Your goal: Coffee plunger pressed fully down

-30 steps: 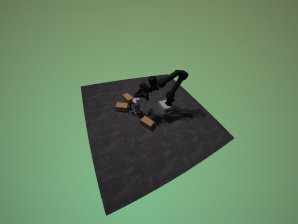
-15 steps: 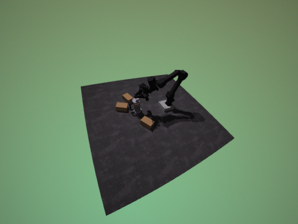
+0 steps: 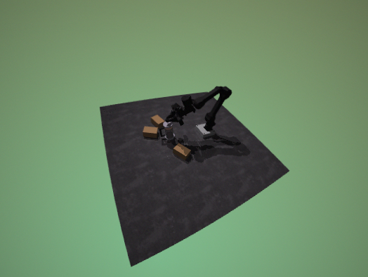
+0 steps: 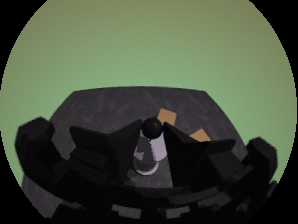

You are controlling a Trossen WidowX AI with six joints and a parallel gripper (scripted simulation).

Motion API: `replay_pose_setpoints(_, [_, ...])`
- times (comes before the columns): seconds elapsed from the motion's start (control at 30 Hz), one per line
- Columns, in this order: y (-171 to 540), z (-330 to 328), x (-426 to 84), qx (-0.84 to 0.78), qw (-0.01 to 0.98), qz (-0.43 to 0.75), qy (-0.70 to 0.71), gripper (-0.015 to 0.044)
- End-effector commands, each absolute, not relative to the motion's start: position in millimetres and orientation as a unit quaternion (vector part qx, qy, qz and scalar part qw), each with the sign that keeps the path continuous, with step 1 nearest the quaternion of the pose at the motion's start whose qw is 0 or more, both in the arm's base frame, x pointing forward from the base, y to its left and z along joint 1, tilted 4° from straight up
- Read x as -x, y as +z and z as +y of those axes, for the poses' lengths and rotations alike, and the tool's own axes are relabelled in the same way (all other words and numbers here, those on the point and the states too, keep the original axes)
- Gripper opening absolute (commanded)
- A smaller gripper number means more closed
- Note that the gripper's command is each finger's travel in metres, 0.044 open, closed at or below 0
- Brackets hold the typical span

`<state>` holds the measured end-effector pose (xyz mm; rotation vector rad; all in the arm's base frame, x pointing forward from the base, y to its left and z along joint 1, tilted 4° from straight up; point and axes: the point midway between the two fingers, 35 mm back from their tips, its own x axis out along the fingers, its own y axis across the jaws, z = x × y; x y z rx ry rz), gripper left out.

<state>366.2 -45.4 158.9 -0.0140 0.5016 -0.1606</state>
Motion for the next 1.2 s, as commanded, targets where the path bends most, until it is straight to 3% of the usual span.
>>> replay_pose_setpoints(0.0, [148.1, -46.0, -366.4, 0.01, 0.961, 0.266, -0.079, 0.0123])
replay_pose_setpoints(1.17, [156.1, -45.9, -369.5, 0.007, 0.963, 0.256, -0.079, 0.0123])
